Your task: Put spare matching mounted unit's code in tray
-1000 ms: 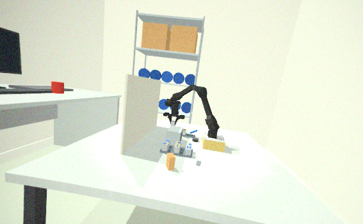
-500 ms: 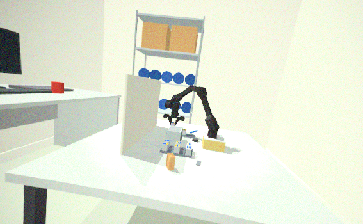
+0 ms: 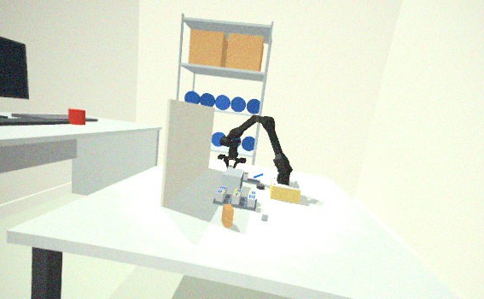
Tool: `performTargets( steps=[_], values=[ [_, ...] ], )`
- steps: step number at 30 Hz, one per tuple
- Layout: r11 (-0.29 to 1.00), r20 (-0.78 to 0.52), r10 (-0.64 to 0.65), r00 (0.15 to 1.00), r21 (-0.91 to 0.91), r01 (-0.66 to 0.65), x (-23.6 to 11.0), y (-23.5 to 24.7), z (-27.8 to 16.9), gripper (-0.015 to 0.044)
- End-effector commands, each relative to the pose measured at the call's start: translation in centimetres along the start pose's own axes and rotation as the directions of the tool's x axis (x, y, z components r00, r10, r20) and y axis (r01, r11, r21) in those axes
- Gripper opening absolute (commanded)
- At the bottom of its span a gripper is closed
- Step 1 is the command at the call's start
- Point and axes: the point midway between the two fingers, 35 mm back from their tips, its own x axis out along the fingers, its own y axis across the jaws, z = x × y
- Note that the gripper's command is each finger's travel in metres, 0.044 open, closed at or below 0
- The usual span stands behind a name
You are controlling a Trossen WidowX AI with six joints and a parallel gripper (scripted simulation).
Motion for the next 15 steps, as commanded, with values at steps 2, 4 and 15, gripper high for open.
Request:
performTargets(
  steps=[2, 4, 15],
  values=[
    [1.000, -0.003, -0.004, 1.000, 0.003, 0.004, 0.6, -0.2, -0.1, 0.0000],
    [1.000, -0.003, -0.004, 1.000, 0.003, 0.004, 0.8, -0.2, -0.2, 0.0000],
    [1.000, -0.004, -0.004, 1.000, 0.003, 0.004, 1.8, -0.5, -0.3, 0.0000]
  ],
)
